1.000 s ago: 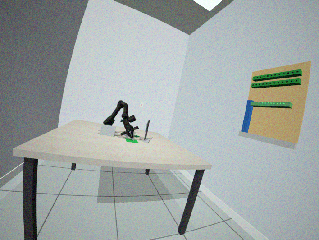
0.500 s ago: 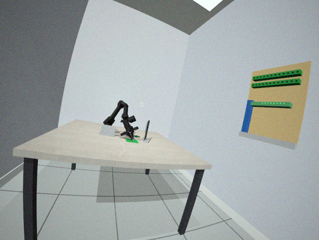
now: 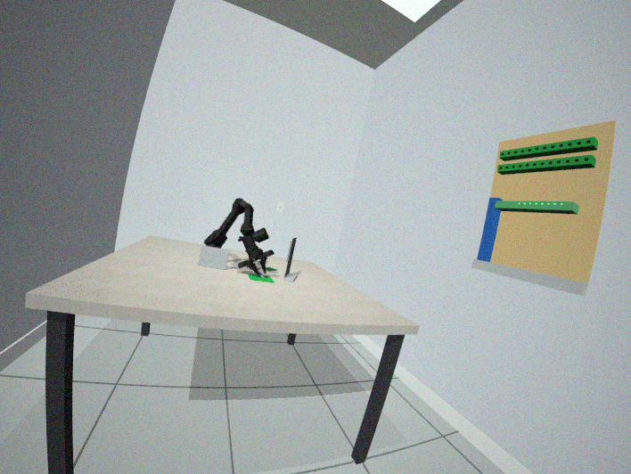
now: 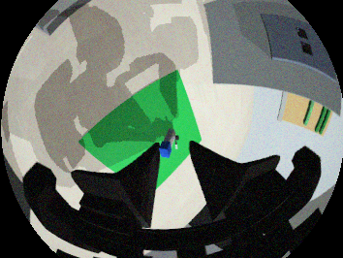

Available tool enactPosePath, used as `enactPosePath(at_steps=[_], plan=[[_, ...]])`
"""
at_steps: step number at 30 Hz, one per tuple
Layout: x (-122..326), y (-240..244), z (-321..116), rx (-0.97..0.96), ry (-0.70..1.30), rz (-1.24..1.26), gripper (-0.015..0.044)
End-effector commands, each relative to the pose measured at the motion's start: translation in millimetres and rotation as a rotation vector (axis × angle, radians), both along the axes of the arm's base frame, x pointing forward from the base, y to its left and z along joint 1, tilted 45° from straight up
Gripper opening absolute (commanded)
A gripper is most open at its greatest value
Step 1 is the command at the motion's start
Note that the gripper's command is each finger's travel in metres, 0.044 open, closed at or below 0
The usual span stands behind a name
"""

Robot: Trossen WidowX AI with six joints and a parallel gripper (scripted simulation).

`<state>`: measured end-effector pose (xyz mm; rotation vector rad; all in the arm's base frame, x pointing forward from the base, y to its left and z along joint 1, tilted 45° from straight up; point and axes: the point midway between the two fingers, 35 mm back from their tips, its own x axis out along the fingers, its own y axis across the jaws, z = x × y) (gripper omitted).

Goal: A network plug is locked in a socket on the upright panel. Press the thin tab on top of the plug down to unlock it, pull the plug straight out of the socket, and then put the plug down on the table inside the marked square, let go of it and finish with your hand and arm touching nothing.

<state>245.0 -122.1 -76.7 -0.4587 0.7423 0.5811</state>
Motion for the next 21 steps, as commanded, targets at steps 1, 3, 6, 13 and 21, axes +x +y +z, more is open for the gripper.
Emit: enactPosePath(at_steps=[1,3,6,13,21], plan=[[-1.9,-2.5,3.5,-0.004,-0.003,0.002,0.0156],[-3.5,-3.7,5.4,-0.004,-0.003,0.001,0.0156],[-6.0,-5.4,8.2,-0.005,-0.002,0.001,0.0156],[-12.0,-9.0,14.9,-0.005,0.000,0.000,0.0156],[-16.4,-13.1,21.1,-0.005,0.001,0.000,0.0156]])
